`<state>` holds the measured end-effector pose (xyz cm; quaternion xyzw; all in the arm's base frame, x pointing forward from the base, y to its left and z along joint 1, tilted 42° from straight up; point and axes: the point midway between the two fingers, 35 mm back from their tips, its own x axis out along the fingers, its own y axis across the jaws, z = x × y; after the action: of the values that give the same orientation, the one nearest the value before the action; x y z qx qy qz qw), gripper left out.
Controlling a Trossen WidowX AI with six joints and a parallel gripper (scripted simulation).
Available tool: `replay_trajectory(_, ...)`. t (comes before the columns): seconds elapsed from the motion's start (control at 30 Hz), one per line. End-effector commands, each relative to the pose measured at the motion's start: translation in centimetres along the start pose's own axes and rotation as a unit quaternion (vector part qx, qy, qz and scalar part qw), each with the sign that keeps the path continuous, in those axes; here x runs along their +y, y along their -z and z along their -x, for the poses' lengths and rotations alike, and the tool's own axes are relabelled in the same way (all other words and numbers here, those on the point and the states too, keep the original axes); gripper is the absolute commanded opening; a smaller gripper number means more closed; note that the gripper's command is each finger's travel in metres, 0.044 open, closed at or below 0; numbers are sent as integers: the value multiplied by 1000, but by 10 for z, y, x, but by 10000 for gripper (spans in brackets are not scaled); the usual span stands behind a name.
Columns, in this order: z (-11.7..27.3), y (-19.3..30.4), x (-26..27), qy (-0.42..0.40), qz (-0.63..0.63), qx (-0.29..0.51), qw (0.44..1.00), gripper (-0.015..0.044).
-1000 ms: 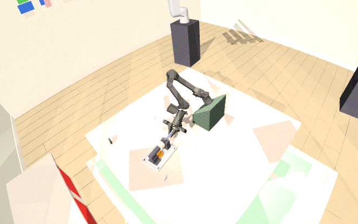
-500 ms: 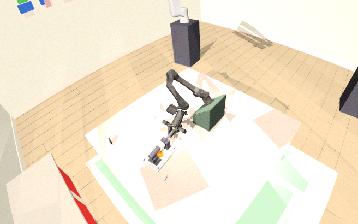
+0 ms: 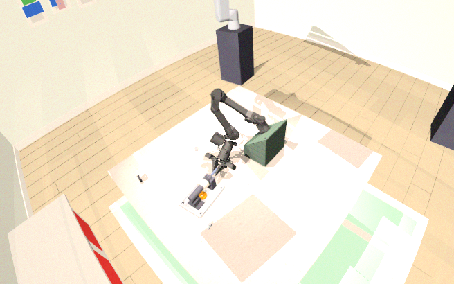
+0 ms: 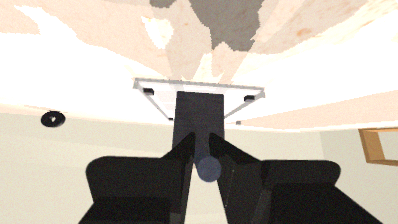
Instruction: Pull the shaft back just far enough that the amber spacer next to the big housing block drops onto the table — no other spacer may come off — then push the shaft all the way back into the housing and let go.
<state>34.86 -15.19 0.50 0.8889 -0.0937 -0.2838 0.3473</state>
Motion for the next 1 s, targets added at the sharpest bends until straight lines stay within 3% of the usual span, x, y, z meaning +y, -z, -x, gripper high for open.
replay_trajectory(0.0, -3, 3, 1, -1, -2, 3, 1000, 0)
replay_trajectory(0.97, -11, 8, 1, -1, -2, 4, 1000, 0)
